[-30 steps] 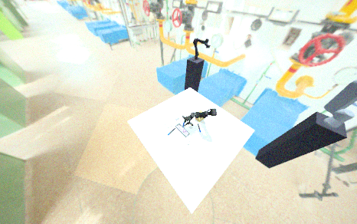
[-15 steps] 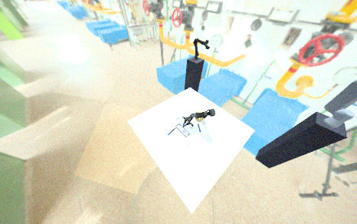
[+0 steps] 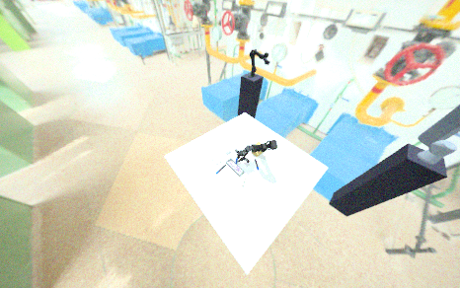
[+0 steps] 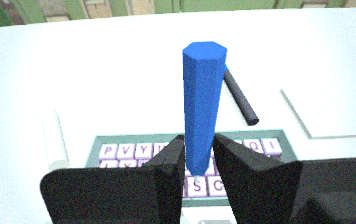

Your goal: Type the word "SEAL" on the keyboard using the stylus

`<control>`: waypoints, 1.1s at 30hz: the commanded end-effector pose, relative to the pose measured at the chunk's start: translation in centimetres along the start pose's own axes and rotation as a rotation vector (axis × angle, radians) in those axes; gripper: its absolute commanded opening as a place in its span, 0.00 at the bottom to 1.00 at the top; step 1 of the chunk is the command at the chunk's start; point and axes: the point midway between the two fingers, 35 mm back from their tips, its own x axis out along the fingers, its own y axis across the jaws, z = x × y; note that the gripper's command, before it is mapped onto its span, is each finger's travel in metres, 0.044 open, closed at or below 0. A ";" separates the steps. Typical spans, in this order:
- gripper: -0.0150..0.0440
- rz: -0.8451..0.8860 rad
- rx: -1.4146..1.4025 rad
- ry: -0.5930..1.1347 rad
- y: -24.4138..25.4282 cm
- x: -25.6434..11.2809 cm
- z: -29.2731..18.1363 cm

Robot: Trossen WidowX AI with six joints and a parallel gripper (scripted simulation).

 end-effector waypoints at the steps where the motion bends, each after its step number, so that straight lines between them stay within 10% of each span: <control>1: 0.39 -0.005 0.001 -0.003 -0.3 0.2 0.1; 33: 0.39 -0.005 0.001 -0.003 -0.2 0.4 -0.2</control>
